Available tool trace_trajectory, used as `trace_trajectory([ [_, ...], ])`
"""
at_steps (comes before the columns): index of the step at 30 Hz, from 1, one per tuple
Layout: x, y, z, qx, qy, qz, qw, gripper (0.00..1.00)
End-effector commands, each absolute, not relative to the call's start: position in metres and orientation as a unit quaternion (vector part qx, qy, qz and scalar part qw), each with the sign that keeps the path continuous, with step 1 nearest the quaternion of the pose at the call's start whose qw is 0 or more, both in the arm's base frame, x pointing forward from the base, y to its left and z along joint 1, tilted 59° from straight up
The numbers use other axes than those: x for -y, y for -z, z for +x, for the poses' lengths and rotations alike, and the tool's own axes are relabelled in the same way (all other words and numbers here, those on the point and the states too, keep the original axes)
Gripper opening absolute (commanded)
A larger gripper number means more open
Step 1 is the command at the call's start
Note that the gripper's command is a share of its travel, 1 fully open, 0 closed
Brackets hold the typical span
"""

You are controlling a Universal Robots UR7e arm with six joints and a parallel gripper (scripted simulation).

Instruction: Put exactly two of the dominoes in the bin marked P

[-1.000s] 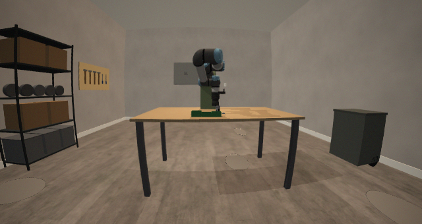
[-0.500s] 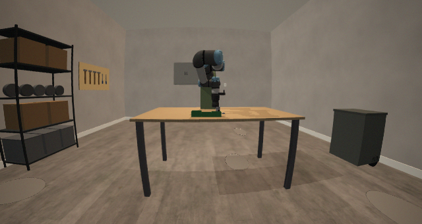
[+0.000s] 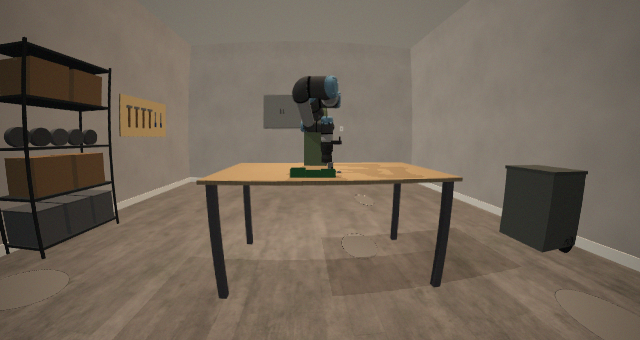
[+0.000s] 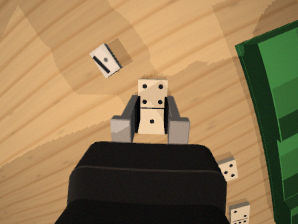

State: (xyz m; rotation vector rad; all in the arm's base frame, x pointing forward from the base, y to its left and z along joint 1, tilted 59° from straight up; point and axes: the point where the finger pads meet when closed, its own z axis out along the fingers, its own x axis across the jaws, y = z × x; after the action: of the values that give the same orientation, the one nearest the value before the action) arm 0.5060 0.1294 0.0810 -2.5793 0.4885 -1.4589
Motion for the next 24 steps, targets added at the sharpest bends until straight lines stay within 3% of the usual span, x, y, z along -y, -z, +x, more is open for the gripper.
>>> trace_trajectory([
  [1, -0.1299, -0.0812, 0.5063, -0.162, 0.485, -0.857, 0.069, 0.49],
  [24, -0.1305, -0.0866, 0.4966, -0.162, 0.485, -0.857, 0.07, 0.49],
])
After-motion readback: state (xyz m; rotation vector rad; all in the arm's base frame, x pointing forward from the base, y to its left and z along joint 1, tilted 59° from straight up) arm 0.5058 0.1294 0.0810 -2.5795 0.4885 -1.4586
